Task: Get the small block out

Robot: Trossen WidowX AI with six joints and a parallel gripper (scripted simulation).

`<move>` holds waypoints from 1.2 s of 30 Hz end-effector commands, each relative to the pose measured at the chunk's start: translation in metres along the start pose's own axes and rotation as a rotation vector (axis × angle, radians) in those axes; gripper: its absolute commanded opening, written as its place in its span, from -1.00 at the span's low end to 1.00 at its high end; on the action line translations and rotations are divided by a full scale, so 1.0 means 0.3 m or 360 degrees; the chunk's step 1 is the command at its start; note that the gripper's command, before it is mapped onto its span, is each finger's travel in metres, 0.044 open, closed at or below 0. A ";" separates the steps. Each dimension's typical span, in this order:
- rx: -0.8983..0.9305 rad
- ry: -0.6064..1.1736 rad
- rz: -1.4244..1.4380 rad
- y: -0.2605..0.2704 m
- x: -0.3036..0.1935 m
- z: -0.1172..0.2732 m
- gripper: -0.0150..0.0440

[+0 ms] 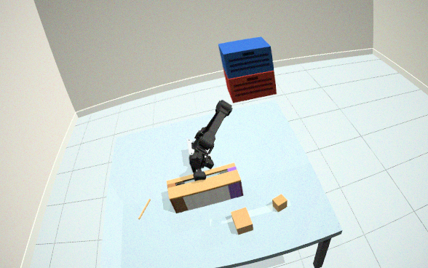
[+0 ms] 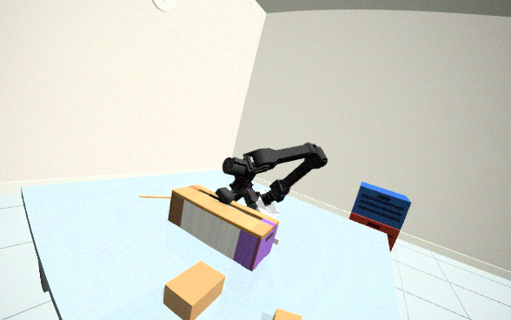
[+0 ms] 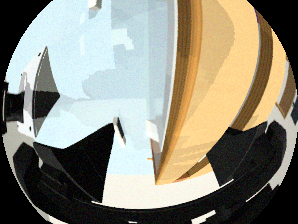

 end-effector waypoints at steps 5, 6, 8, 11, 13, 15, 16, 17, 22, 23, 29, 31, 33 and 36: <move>-0.0001 -0.0003 -0.0005 0.001 -0.018 -0.007 0.86; -0.0001 -0.0003 -0.0005 0.001 -0.021 -0.008 0.86; -0.0001 -0.0003 -0.0005 0.002 -0.027 -0.010 0.86; -0.0001 -0.0003 -0.0005 0.002 -0.037 -0.014 0.86; -0.0001 -0.0002 -0.0005 0.003 -0.043 -0.016 0.86; -0.0001 -0.0002 -0.0005 0.003 -0.049 -0.018 0.86; -0.0001 -0.0002 -0.0005 0.003 -0.053 -0.019 0.86; -0.0001 -0.0002 -0.0005 0.003 -0.056 -0.020 0.86; -0.0001 -0.0002 -0.0005 0.004 -0.071 -0.026 0.86; -0.0001 -0.0002 -0.0005 0.005 -0.075 -0.027 0.86; -0.0001 -0.0001 -0.0004 0.006 -0.094 -0.034 0.86; -0.0001 -0.0001 -0.0004 0.006 -0.100 -0.036 0.86; -0.0001 -0.0001 -0.0004 0.007 -0.106 -0.039 0.86; -0.0001 0.0000 -0.0004 0.008 -0.124 -0.045 0.86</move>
Point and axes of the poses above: the point midway between the two fingers, 35 mm back from their tips, its own z axis back along the fingers, its own y axis across the jaws, x = y × z, the point moved 2 cm from there along z, back along the fingers, and after that the axes turned 3 degrees about z, right-handed, at the moved point
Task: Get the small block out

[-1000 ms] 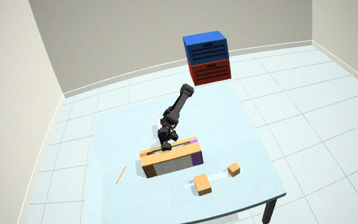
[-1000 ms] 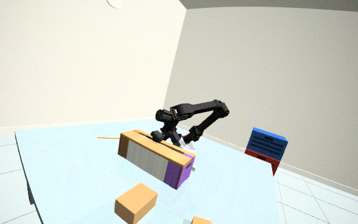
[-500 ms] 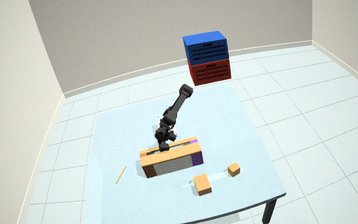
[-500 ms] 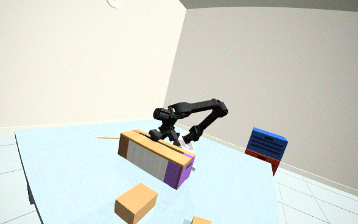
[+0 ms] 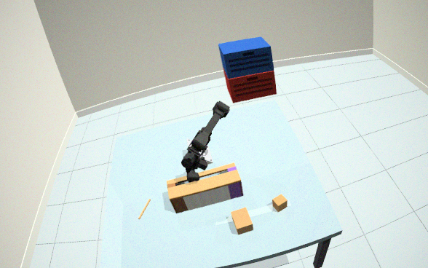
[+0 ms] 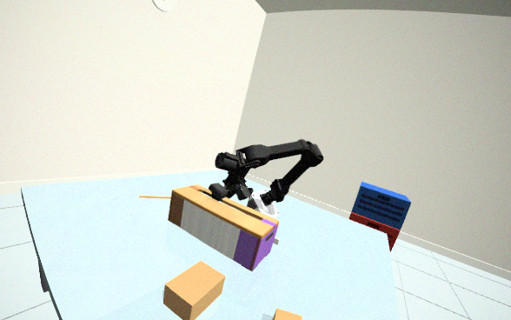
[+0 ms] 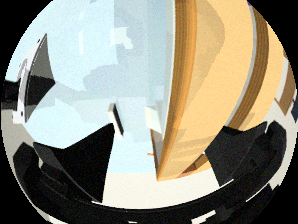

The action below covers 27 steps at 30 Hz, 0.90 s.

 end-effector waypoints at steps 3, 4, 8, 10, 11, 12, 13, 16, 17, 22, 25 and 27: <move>0.0007 -0.0008 0.0011 -0.001 -0.043 -0.028 0.86; 0.0007 -0.0008 0.0011 0.000 -0.050 -0.031 0.86; 0.0007 -0.0007 0.0011 0.002 -0.082 -0.042 0.86; 0.0007 -0.0006 0.0011 0.003 -0.099 -0.048 0.86; 0.0007 -0.0006 0.0011 0.003 -0.107 -0.051 0.86; 0.0007 -0.0006 0.0011 0.003 -0.115 -0.054 0.86; 0.0007 -0.0006 0.0011 0.004 -0.123 -0.057 0.86; 0.0007 -0.0005 0.0011 0.005 -0.146 -0.065 0.86; 0.0006 -0.0005 0.0011 0.005 -0.154 -0.068 0.86; 0.0006 -0.0004 0.0011 0.007 -0.181 -0.078 0.86; 0.0005 0.0002 0.0008 0.004 -0.198 -0.031 0.86; 0.0004 0.0009 0.0003 0.005 -0.221 0.036 0.86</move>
Point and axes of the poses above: the point midway between the two fingers, 35 mm back from their tips, its own z axis back along the fingers, its own y axis across the jaws, x = y × z, the point moved 2 cm from there along z, back along the fingers, and after that the axes turned 3 degrees about z, right-handed, at the moved point
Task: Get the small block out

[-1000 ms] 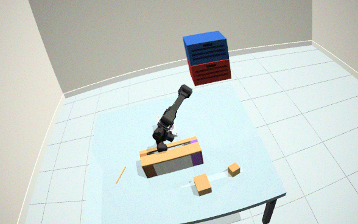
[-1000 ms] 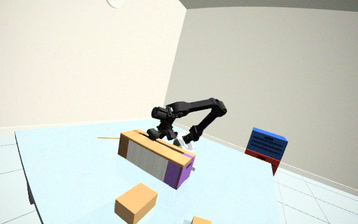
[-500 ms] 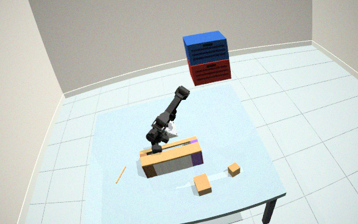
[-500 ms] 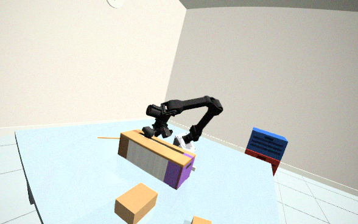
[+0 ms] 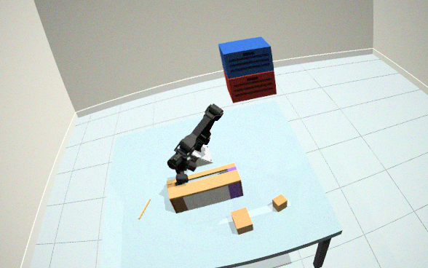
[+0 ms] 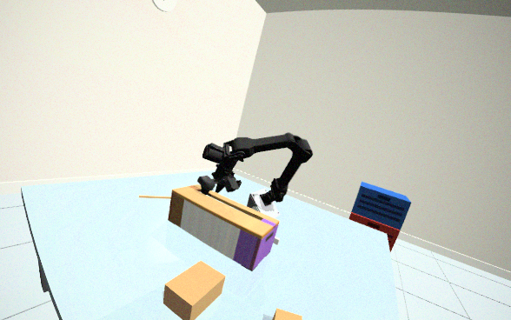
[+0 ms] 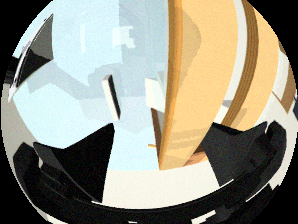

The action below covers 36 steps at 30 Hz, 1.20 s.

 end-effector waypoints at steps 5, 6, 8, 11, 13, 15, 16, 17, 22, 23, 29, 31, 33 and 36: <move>-0.0016 0.0027 -0.0007 0.005 -0.053 0.151 0.86; -0.0016 0.0027 -0.0007 0.005 -0.053 0.151 0.86; -0.0030 0.0030 -0.0022 0.001 -0.058 0.136 0.86; -0.0030 0.0030 -0.0022 0.001 -0.058 0.136 0.86; -0.0030 0.0030 -0.0022 0.001 -0.058 0.136 0.86; -0.0032 0.0028 -0.0050 0.002 -0.059 0.136 0.78; -0.0039 0.0021 -0.0136 0.004 -0.061 0.136 0.69; -0.0049 0.0009 -0.0279 0.007 -0.066 0.136 0.60; -0.0092 -0.0081 -0.1141 0.025 -0.095 0.135 0.47; -0.0096 -0.0102 -0.1314 0.028 -0.101 0.135 0.47; -0.0093 -0.0217 -0.2319 0.053 -0.123 0.136 0.47; -0.0079 -0.0260 -0.2647 0.062 -0.129 0.136 0.47; -0.0041 -0.0321 -0.2983 0.069 -0.135 0.135 0.47; 0.0040 -0.0414 -0.3494 0.080 -0.143 0.133 0.47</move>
Point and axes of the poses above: the point midway between the two fingers, 35 mm back from their tips, its own z axis back along the fingers, its own y axis across the jaws, x = y × z, the point moved 2 cm from there along z, back along the fingers, and after that the axes turned 3 degrees about z, right-handed, at the moved point
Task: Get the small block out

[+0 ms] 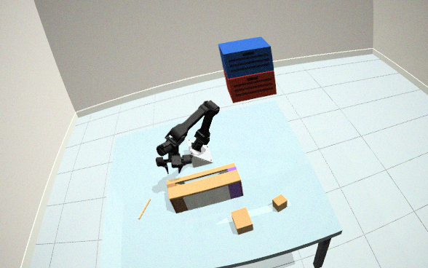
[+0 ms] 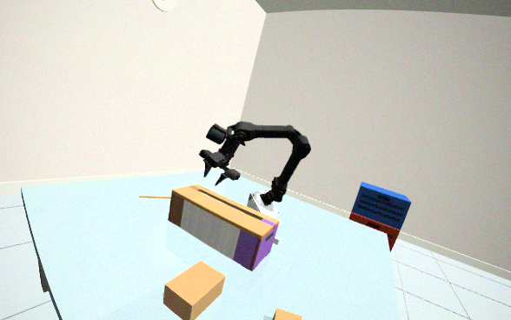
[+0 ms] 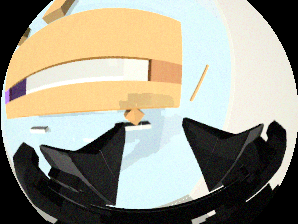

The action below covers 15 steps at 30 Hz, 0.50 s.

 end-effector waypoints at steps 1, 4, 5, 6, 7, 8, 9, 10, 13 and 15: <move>0.0149 -0.0051 -0.1352 -0.019 -0.041 -0.019 0.47; 0.0222 -0.0049 -0.1839 -0.026 -0.052 -0.018 0.47; 0.0242 -0.0047 -0.1961 -0.028 -0.055 -0.018 0.47; 0.0261 -0.0042 -0.2081 -0.029 -0.058 -0.018 0.47; 0.0280 -0.0037 -0.2201 -0.031 -0.061 -0.017 0.47; 0.0299 -0.0030 -0.2320 -0.033 -0.063 -0.017 0.47; 0.0325 -0.0024 -0.2444 -0.035 -0.067 -0.017 0.47; 0.0345 -0.0014 -0.2565 -0.036 -0.069 -0.016 0.47; 0.0407 0.0020 -0.2921 -0.041 -0.077 -0.015 0.47; 0.0449 0.0050 -0.3158 -0.044 -0.082 -0.014 0.47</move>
Point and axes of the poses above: the point midway between the two fingers, 35 mm back from their tips, its own z axis back along the fingers, its own y axis across the jaws, x = y × z, the point moved 2 cm from there along z, back along the fingers, and after that the axes turned 3 degrees about z, right-handed, at the moved point
